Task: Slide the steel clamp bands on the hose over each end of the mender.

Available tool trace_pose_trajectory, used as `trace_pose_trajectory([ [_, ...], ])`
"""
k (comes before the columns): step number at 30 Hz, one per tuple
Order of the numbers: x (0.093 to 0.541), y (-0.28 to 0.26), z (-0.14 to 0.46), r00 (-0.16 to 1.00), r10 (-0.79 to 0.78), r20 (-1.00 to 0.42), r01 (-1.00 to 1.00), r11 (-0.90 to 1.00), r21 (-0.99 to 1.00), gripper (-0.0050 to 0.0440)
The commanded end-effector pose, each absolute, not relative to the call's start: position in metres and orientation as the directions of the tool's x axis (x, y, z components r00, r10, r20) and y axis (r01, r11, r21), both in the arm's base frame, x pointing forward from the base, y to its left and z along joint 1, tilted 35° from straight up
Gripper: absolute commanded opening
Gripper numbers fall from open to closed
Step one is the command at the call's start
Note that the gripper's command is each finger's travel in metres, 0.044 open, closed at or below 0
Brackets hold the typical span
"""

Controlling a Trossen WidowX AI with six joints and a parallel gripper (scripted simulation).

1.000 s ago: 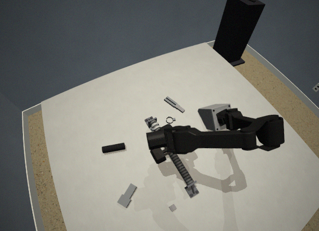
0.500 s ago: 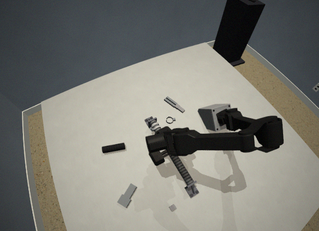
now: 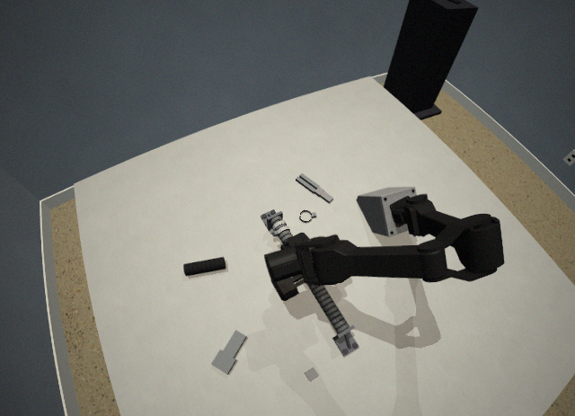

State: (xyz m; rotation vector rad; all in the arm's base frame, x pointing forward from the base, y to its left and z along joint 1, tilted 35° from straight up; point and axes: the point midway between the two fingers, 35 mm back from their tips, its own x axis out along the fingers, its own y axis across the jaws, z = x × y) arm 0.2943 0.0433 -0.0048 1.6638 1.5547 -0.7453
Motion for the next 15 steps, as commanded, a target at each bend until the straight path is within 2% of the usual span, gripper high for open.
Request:
trace_pose_trajectory([
  [1,0.2929,0.0442,-0.0072,0.095,0.572,-0.815,0.994,-0.006,0.111,0.0368],
  [8,0.2929,0.0442,-0.0072,0.095,0.572,-0.815,0.994,-0.006,0.111,0.0200],
  [15,0.2929,0.0442,-0.0072,0.095,0.572,-0.815,0.994,-0.006,0.111,0.0180],
])
